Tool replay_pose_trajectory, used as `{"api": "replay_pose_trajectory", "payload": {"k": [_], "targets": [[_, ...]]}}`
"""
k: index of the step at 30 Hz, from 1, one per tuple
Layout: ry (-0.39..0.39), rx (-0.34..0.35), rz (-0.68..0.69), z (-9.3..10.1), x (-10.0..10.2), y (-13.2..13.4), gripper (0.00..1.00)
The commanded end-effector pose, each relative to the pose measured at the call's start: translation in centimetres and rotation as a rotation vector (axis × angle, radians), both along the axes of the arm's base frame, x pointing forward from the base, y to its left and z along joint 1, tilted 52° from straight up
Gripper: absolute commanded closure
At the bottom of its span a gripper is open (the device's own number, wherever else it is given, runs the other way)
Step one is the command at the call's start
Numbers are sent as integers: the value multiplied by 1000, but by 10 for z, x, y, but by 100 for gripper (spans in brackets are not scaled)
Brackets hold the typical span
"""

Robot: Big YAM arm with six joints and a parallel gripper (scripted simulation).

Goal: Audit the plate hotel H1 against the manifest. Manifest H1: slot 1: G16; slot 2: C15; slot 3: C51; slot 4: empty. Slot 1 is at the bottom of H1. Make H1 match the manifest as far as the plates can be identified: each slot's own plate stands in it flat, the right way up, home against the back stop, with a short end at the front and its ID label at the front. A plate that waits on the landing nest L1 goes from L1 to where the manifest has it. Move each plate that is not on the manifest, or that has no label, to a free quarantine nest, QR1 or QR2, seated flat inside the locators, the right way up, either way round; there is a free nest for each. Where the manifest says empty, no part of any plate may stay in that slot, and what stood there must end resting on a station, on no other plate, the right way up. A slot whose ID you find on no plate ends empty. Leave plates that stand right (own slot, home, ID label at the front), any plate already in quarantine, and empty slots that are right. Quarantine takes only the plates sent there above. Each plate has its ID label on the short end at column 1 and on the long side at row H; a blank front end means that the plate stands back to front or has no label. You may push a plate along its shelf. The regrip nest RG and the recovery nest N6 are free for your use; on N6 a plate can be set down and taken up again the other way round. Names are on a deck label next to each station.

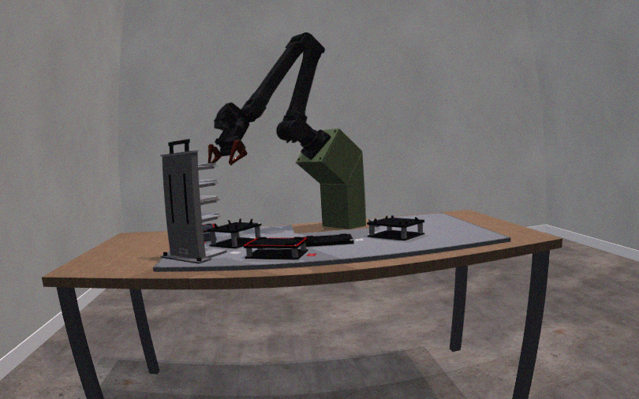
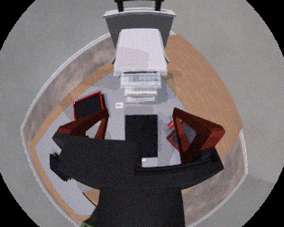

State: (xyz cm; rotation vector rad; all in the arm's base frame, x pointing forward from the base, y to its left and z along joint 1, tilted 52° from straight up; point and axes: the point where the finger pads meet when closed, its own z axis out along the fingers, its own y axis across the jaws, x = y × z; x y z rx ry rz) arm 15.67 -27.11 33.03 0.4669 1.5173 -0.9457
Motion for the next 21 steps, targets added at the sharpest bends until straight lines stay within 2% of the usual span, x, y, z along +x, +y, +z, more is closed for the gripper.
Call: {"api": "replay_pose_trajectory", "payload": {"k": [1,4,5,6,7,21], "targets": [[-13,-56,6,27,1,2,0],[-13,-56,6,27,1,2,0],[-18,-100,16,44,3,6,0],[-15,-96,-2,35,-4,6,0],[-5,-68,-3,16,-5,5,0],[-3,-29,-2,-7,-16,12,0]]}}
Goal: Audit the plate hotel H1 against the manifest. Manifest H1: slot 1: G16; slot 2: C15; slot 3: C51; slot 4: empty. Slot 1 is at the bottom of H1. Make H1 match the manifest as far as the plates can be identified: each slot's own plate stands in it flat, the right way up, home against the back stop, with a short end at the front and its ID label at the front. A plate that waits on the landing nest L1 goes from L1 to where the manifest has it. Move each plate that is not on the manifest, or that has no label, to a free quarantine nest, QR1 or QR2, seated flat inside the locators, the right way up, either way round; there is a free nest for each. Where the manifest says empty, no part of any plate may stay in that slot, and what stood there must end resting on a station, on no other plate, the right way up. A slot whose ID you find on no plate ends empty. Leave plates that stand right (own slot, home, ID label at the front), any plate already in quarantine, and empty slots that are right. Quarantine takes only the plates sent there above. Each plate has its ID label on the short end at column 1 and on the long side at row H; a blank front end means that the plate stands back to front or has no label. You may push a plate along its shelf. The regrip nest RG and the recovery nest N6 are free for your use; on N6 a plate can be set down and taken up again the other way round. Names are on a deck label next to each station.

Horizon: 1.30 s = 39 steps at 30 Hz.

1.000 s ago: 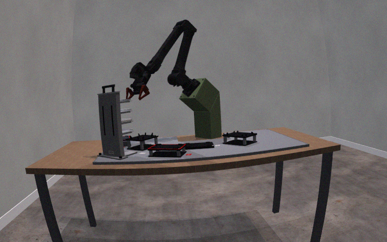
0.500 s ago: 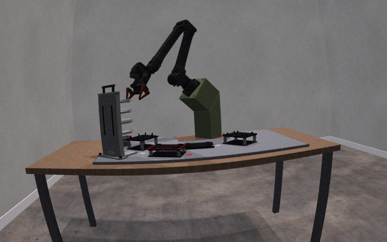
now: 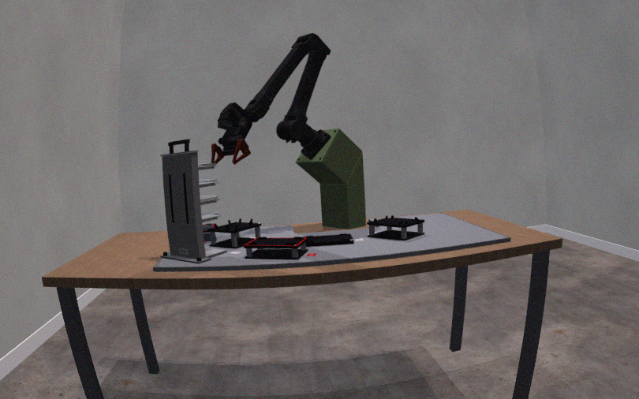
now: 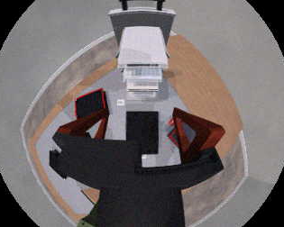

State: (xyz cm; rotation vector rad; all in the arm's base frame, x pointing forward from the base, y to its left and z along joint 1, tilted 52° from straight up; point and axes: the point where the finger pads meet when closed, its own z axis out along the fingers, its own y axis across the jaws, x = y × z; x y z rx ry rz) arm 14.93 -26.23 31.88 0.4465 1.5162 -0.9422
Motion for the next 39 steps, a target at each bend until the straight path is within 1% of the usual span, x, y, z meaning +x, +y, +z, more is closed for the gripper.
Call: {"api": "replay_pose_trajectory", "payload": {"k": [1,5,6,7,9,14,39], "targets": [[-8,-18,-17,3,-9,4,0],[-11,-16,-17,1,-11,5,0],[-15,-33,-17,3,-10,2,0],[-11,-21,-18,-1,-9,-2,0],[-11,-22,-22,-3,-9,-5,0],[-10,-22,0,-9,0,-7,0],[-4,-24,0,-32,11,-32,0]]}}
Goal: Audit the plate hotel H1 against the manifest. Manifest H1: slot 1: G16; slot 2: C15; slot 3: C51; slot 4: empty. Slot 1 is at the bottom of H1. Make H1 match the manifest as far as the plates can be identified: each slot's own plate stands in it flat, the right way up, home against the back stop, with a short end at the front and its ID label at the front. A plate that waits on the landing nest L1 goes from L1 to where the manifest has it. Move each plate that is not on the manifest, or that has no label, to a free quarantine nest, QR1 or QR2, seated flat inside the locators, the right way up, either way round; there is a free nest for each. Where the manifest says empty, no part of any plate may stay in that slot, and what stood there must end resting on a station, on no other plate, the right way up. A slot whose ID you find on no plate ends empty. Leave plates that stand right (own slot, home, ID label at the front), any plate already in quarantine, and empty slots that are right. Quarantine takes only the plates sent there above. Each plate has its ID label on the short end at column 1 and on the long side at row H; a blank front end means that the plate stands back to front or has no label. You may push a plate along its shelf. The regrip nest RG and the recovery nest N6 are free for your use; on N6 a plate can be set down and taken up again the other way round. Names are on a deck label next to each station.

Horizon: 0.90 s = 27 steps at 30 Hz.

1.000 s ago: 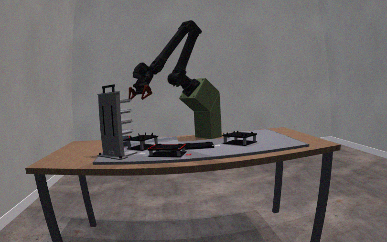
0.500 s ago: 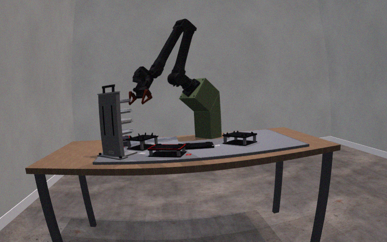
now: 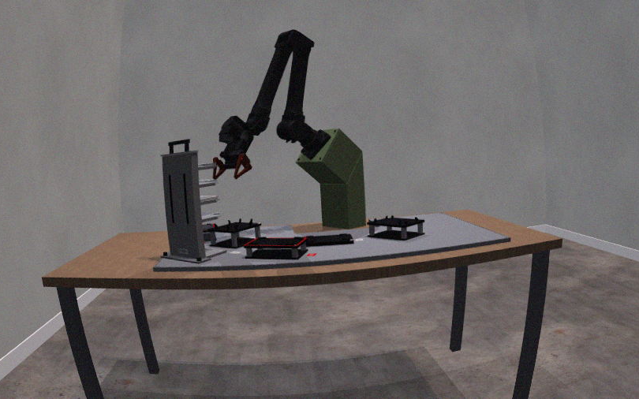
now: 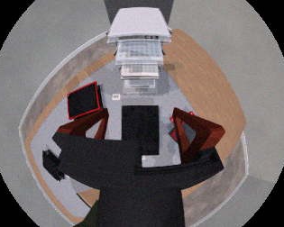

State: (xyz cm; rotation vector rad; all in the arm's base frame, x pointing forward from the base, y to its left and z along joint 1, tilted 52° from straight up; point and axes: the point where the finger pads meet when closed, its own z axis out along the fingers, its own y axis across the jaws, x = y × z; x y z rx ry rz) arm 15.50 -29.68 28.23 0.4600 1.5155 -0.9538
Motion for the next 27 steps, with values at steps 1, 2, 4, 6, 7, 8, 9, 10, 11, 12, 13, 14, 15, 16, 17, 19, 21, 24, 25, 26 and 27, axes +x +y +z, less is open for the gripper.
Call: {"api": "replay_pose_trajectory", "payload": {"k": [1,2,4,6,7,8,9,10,11,12,13,14,15,16,17,19,21,24,25,26,27], "targets": [[-13,-56,14,24,7,-1,0],[-14,-61,14,28,8,-2,0],[-12,-63,14,31,10,-4,0],[-11,-64,14,33,12,-5,0],[-10,-64,14,34,13,-6,0],[-10,-64,14,35,14,-7,0],[-10,-63,14,36,15,-8,0],[-10,-63,14,37,16,-8,0],[-10,-62,14,38,17,-9,0],[-10,-61,14,39,18,-10,0],[-10,-60,14,39,19,-11,0],[-10,-60,14,40,21,-11,0],[-10,-59,14,41,22,-12,0],[-10,-59,14,41,22,-12,0],[-10,-59,14,41,22,-12,0],[-9,-56,14,43,24,-14,0],[-9,-55,14,44,25,-15,0],[-14,-39,7,36,20,-12,0],[-14,-39,7,36,20,-12,0],[-14,-39,7,36,20,-12,0],[-14,-39,7,36,20,-12,0]]}}
